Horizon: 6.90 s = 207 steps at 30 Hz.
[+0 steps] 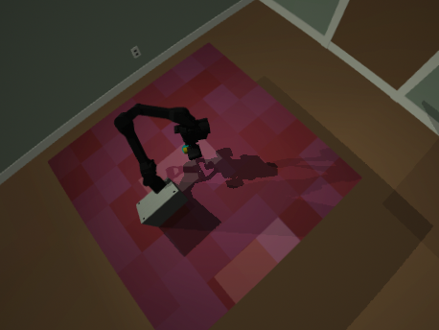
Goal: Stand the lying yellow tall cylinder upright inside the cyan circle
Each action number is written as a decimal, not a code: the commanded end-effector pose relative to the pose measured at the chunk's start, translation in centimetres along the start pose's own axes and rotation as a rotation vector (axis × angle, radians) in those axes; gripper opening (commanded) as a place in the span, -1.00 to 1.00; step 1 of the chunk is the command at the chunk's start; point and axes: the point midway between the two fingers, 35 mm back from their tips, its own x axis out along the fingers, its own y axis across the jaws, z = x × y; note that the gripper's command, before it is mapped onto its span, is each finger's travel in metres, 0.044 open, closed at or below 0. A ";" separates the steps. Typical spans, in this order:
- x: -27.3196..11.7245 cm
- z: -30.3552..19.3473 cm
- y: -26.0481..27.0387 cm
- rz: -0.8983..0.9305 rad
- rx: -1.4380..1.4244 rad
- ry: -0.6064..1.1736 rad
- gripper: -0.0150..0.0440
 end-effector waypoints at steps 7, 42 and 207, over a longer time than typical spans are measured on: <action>-0.1 -1.7 3.2 0.015 -0.009 0.005 -0.14; 1.2 -5.3 6.6 -0.069 -0.039 0.008 -0.14; 3.9 -5.9 4.5 -0.535 -0.141 -0.823 -0.14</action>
